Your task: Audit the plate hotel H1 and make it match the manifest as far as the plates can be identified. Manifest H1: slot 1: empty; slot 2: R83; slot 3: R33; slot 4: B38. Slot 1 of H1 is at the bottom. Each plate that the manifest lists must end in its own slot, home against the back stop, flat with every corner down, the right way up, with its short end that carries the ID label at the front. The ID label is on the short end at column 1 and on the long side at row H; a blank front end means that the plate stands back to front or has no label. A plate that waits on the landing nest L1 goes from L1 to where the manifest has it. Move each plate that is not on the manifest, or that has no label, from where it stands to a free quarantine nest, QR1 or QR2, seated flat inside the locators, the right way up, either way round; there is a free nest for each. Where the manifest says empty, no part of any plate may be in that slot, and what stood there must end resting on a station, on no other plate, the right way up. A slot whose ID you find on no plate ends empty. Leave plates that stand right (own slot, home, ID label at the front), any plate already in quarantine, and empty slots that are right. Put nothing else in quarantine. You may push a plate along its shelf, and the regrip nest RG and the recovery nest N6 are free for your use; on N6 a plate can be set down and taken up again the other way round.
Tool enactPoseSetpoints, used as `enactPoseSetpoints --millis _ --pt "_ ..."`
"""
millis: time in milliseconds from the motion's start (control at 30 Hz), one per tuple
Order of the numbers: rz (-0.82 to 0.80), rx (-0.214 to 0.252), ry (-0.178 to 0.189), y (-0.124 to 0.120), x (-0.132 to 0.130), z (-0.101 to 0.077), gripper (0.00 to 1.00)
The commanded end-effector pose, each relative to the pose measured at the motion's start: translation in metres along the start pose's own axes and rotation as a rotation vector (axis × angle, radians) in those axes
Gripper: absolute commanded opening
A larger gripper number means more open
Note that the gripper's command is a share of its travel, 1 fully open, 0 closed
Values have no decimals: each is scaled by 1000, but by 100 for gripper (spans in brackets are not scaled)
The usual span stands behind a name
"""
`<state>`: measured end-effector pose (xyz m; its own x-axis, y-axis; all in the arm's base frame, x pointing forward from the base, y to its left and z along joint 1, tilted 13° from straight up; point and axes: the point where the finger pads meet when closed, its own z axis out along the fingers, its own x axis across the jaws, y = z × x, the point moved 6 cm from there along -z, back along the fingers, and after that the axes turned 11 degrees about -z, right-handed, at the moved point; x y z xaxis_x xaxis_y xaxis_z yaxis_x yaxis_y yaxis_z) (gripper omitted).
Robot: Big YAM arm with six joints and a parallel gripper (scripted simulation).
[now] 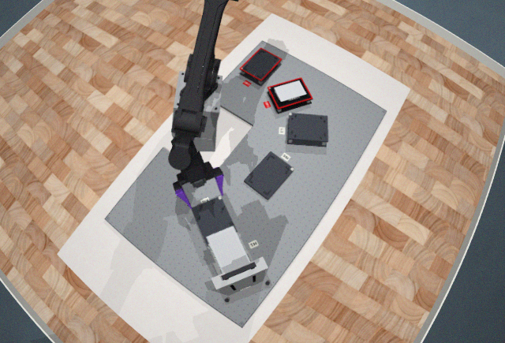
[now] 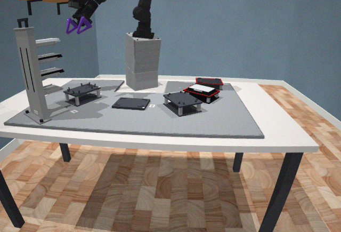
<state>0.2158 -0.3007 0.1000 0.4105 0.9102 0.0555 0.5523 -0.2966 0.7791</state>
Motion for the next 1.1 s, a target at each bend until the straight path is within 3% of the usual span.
enactPoseSetpoints --millis 0,833,1067 --pt "-30 -59 -22 32 -12 7 100" --pt "-23 -60 -22 39 -14 45 100" --pt "-17 -42 -19 29 -11 39 100"
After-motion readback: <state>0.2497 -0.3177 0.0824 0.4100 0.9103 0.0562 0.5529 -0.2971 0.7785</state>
